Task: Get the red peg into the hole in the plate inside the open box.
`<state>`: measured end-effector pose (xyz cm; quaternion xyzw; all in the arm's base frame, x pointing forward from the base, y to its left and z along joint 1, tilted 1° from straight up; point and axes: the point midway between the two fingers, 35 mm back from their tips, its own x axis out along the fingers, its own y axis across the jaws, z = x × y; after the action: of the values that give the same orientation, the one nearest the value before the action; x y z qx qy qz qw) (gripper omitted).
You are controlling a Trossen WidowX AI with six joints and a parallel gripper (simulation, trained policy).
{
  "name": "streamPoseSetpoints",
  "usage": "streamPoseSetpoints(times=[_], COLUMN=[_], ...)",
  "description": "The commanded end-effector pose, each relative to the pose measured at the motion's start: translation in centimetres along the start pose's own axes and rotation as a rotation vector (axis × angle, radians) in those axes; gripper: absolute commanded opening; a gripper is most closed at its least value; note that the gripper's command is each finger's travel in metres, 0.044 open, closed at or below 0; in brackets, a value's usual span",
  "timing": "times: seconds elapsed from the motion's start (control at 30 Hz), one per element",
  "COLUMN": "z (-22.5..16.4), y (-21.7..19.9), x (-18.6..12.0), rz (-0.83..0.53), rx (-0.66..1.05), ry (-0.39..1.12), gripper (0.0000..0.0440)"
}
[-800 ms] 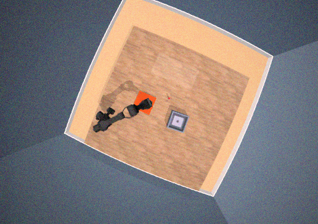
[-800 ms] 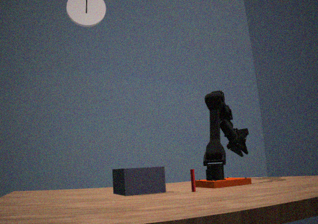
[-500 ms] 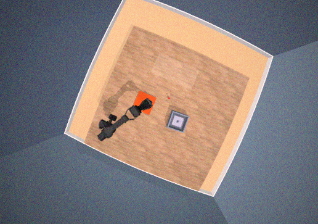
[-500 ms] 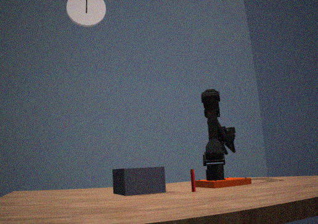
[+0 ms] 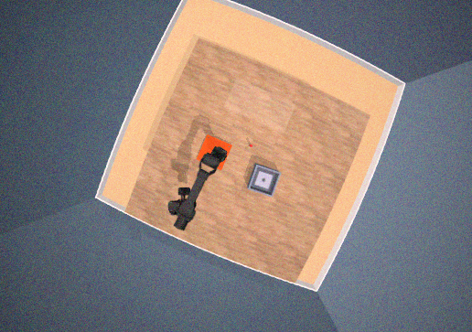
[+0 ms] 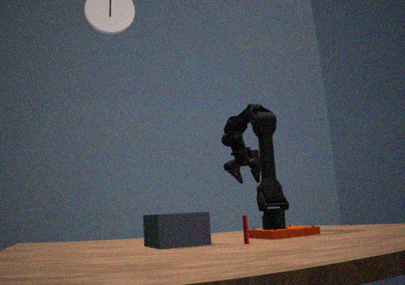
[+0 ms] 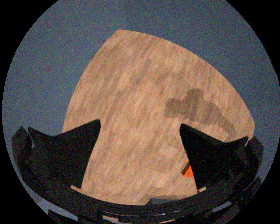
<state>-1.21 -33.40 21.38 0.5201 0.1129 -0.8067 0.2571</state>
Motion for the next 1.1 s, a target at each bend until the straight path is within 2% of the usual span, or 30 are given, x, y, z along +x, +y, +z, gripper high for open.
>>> streamPoseSetpoints(times=[0.0,0.3,0.63,0.83,1.07], z=[-1.9,-9.3,-16.5,-20.2,-24.0], y=[0.7,1.3,-1.3,-4.0,-7.9], x=[-2.3,-8.4,-14.1,-16.3,-17.4], rz=[0.059,0.218,0.372,0.438,0.477], rx=[-0.050,-0.266,-0.504,-0.643,-0.792], ry=[0.012,0.079,0.168,0.228,0.301], gripper=[0.0440,0.0440,0.0440,0.0440,0.0440])
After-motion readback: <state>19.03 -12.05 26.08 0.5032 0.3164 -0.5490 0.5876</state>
